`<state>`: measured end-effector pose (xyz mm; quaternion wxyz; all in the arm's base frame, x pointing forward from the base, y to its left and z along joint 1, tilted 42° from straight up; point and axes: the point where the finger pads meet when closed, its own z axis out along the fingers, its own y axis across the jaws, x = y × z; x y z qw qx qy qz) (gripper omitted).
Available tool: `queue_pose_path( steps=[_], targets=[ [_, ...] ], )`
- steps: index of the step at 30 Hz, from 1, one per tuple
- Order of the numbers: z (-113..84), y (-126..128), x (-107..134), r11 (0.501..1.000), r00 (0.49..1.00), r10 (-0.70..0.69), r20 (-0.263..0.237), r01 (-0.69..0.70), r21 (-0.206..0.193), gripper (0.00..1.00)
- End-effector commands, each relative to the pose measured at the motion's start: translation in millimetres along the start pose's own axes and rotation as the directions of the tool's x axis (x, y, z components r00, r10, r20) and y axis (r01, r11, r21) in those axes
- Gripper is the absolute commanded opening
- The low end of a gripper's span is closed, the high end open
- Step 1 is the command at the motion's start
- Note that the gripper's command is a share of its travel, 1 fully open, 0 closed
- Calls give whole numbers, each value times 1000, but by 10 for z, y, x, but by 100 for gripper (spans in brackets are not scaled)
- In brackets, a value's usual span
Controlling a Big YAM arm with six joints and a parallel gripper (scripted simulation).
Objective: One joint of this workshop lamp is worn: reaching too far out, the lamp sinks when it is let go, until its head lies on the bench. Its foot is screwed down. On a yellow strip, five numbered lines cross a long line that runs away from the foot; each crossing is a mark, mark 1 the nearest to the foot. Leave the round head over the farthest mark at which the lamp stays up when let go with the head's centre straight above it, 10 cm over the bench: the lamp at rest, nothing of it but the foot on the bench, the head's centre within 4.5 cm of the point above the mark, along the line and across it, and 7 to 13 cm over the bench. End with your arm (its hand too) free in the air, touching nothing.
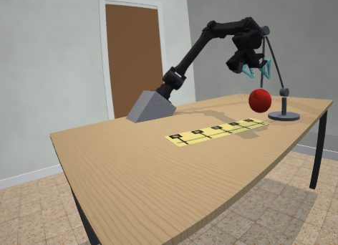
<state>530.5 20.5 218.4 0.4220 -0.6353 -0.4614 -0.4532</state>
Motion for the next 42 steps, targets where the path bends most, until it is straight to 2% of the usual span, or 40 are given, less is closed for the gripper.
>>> queue_pose_path(
  steps=[1, 7, 8, 42],
  targets=[
    [-33, 84, 85, 1000, 1000, -23, -1, 23, -12, 100],
    [-33, 84, 85, 1000, 1000, -23, -1, 23, -12, 100],
    [-33, 79, 82, 1000, 1000, -21, -1, 21, -11, 0],
    [-44, 16, 11, 1000, 1000, -9, -3, 9, -9, 0]
  ],
)
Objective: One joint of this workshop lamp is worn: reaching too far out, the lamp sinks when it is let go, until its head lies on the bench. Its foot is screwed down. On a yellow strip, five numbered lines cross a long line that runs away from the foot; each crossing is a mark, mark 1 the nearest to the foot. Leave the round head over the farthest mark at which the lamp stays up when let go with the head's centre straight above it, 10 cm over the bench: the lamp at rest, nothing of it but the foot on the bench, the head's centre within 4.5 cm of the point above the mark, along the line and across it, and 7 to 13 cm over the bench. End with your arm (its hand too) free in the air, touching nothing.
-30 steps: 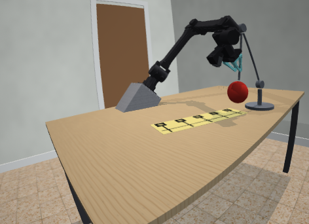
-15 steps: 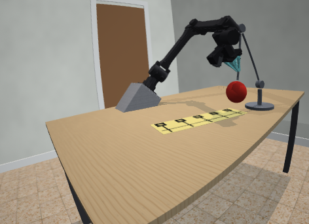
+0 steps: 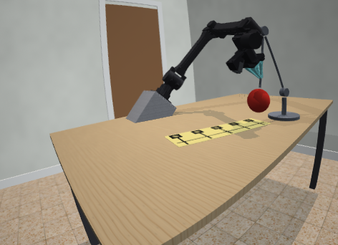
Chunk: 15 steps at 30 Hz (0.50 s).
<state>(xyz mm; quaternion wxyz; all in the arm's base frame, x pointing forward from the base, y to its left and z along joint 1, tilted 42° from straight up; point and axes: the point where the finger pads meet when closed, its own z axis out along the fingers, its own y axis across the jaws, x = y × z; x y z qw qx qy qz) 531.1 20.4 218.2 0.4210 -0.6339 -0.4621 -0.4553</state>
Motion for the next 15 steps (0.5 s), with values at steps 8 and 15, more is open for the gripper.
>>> queue_pose_path(
  steps=[8, 15],
  targets=[
    [-140, 25, -117, 1000, 1000, -1, 0, 1, -17, 0],
    [-212, 36, -214, 1000, 1000, 1, 1, -1, -23, 0]
  ],
)
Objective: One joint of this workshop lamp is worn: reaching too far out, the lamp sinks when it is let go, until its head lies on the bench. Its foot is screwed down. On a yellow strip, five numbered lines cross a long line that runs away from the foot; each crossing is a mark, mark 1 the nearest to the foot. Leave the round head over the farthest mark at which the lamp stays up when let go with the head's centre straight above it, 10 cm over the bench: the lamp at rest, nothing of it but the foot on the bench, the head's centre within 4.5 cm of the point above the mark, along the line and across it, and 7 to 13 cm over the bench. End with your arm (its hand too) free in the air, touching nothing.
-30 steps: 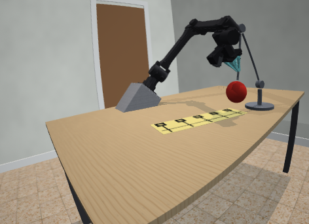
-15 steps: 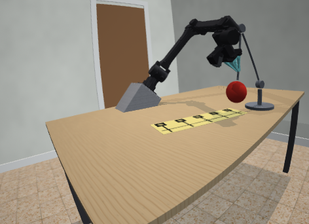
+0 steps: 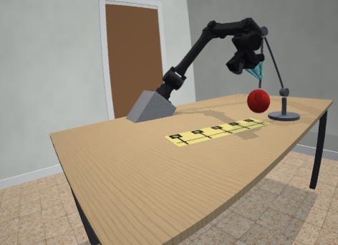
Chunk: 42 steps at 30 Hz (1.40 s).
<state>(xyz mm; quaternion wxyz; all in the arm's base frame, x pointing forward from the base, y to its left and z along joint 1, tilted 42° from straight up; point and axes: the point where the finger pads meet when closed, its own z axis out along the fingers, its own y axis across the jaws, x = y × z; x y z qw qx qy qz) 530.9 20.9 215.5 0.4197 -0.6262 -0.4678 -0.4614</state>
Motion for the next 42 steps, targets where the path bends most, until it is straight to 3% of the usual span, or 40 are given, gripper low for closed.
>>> queue_pose_path(
  steps=[1, 35, 42],
  targets=[
    [-225, 32, -188, 999, 1000, 22, 10, -22, -28, 0],
    [-224, 24, -336, 1000, 1000, -6, -3, 6, 4, 0],
    [-312, 50, -398, 1000, 1000, -3, 3, 3, -4, 0]
  ],
)
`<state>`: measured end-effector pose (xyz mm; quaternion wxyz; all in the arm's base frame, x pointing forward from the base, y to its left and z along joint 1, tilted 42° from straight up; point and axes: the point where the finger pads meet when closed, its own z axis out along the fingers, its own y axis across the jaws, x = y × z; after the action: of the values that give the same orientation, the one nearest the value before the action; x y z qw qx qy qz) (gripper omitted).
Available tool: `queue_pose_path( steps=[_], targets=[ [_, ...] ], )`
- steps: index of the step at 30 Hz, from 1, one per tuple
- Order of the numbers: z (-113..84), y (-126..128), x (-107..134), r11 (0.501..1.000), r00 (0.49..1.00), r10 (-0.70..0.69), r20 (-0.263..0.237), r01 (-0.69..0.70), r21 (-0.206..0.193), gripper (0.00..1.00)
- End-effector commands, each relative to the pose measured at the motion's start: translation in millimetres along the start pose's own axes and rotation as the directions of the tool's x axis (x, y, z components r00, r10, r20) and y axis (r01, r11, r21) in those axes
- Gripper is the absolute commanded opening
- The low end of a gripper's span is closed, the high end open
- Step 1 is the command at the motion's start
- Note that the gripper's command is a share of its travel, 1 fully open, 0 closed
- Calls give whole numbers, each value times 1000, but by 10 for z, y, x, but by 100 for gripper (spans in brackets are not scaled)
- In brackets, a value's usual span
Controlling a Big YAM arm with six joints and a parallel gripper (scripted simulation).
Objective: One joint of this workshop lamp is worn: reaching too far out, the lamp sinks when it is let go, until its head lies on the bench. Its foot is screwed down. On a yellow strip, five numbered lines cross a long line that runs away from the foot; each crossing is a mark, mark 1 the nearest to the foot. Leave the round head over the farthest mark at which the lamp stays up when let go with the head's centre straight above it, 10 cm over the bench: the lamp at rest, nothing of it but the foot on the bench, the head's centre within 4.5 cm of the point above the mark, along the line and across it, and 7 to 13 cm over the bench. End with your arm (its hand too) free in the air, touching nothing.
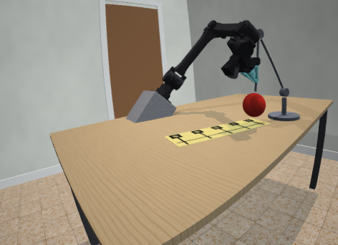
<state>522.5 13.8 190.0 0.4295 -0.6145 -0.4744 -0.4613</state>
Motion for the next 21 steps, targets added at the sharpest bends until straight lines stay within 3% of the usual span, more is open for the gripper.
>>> queue_pose_path(
  steps=[1, 21],
  targets=[
    [-302, 86, -130, 999, 1000, 8, 18, -7, -33, 0],
    [-528, 157, -241, 999, 1000, 11, 24, -10, -41, 0]
  ],
)
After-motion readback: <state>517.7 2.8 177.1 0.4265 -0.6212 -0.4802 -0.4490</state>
